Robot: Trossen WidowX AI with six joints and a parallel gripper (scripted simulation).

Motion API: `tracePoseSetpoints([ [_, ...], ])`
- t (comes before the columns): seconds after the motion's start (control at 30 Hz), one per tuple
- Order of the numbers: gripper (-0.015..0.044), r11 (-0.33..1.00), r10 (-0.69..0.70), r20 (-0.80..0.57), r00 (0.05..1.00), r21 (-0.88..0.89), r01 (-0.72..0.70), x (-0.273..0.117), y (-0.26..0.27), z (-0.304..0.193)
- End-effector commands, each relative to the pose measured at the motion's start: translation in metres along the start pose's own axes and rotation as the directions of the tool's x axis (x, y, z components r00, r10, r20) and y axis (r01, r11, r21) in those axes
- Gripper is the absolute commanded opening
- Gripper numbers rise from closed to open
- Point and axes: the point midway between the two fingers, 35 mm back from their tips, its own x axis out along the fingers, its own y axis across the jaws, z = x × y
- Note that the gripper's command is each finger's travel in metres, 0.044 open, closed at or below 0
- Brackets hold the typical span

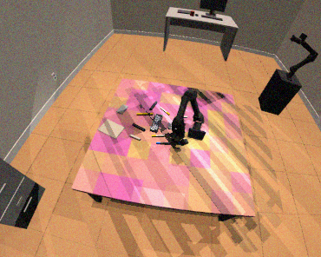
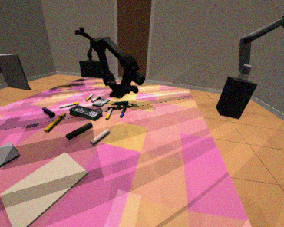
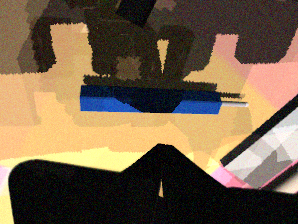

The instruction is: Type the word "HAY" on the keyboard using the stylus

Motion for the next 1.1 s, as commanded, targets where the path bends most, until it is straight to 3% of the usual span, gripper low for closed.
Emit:
tracePoseSetpoints([
  [0.0, 0.0, 0.643, -0.154, -0.102, 0.983, -0.766, 0.021, 0.007, -0.009, 0.008],
  [1.07, 0.0, 0.643, -0.154, -0.102, 0.983, -0.766, 0.021, 0.02, -0.006, 0.012],
])
